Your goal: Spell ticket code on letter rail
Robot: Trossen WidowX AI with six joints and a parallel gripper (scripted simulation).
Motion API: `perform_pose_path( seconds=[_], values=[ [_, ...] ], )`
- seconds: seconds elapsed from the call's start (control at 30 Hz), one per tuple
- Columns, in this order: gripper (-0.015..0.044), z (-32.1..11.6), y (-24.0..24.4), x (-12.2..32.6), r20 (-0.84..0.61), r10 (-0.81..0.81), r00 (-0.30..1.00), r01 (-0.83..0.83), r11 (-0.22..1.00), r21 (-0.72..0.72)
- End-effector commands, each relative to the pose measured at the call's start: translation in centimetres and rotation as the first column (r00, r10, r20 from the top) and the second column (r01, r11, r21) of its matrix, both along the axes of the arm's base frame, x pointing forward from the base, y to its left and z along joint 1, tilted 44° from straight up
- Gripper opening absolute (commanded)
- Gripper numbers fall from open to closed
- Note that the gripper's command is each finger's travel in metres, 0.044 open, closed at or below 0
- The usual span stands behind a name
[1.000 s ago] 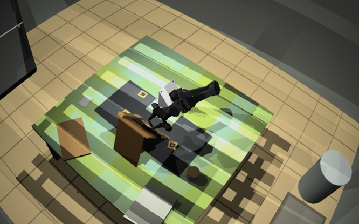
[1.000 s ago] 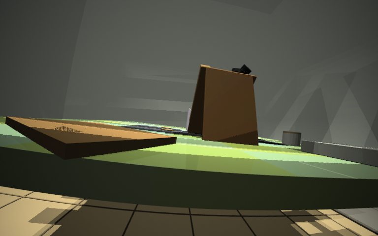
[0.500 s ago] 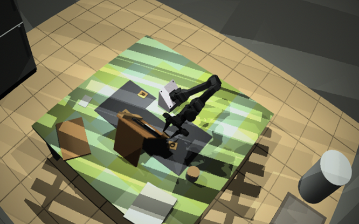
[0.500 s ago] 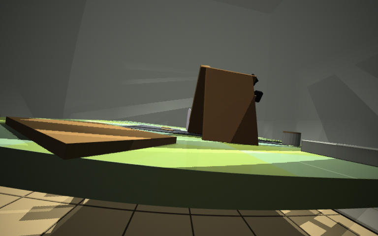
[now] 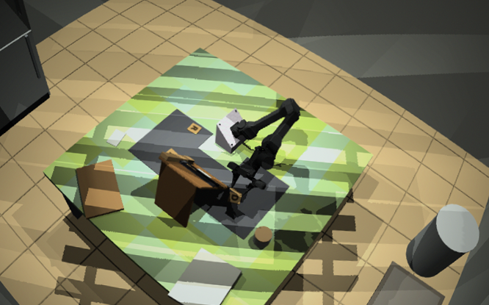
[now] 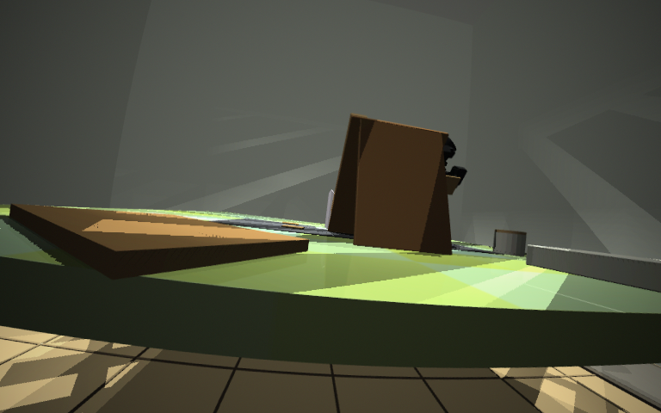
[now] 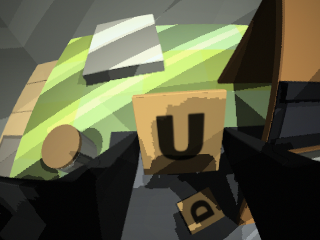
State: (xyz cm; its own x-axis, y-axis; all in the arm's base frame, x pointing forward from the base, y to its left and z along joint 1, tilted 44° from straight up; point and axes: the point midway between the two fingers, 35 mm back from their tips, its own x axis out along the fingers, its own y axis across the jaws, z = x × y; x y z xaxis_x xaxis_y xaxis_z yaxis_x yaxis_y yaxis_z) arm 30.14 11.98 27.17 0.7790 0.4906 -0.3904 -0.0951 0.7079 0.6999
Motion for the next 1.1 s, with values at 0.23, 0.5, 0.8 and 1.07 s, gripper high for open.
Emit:
perform_pose_path(
  seconds=[0.23,0.5,0.8,1.07],
  values=[
    [0.0,-1.6,1.6,2.1,-0.013,0.001,1.0,-0.001,1.0,0.001],
    [0.0,-1.6,1.6,2.1,-0.013,0.001,1.0,-0.001,1.0,0.001],
    [0.0,-2.0,1.1,2.1,-0.013,0.001,1.0,-0.001,1.0,0.0],
    [0.0,-2.4,0.9,2.1,-0.013,0.001,1.0,-0.001,1.0,0.0]
  ],
)
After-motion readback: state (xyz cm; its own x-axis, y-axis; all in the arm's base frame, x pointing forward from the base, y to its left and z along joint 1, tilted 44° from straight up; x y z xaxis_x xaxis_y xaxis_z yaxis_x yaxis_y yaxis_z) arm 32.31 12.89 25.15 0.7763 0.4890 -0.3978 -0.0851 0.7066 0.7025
